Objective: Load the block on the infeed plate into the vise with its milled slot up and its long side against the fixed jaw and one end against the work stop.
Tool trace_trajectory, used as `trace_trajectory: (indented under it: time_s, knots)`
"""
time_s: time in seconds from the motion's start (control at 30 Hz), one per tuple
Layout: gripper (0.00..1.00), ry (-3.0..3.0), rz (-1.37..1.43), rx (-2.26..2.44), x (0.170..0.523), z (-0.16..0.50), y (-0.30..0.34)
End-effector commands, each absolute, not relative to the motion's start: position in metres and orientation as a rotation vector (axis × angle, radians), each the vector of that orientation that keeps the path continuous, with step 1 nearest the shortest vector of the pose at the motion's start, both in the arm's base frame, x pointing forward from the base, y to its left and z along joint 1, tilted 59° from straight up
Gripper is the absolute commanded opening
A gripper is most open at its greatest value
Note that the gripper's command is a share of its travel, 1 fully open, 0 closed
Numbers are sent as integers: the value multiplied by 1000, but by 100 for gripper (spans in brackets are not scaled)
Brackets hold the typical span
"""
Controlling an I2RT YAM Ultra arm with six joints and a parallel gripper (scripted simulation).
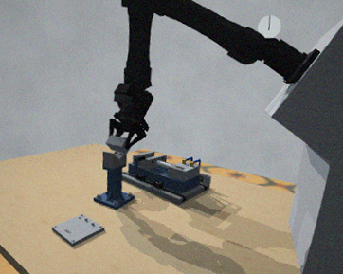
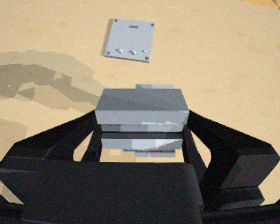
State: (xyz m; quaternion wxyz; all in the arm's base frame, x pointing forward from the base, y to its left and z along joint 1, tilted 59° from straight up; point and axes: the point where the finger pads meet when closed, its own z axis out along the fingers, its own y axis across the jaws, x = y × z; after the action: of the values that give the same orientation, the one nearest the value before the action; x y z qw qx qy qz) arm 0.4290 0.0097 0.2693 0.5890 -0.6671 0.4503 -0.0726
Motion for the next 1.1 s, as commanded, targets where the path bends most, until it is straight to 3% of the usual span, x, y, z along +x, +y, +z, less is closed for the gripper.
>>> trace_trajectory:
  time_s: [0.0, 1.07]
  knots:
    - [0, 1030, -149, -1538, 417, 274, 10]
    - [0, 1131, -278, -1552, 423, 274, 13]
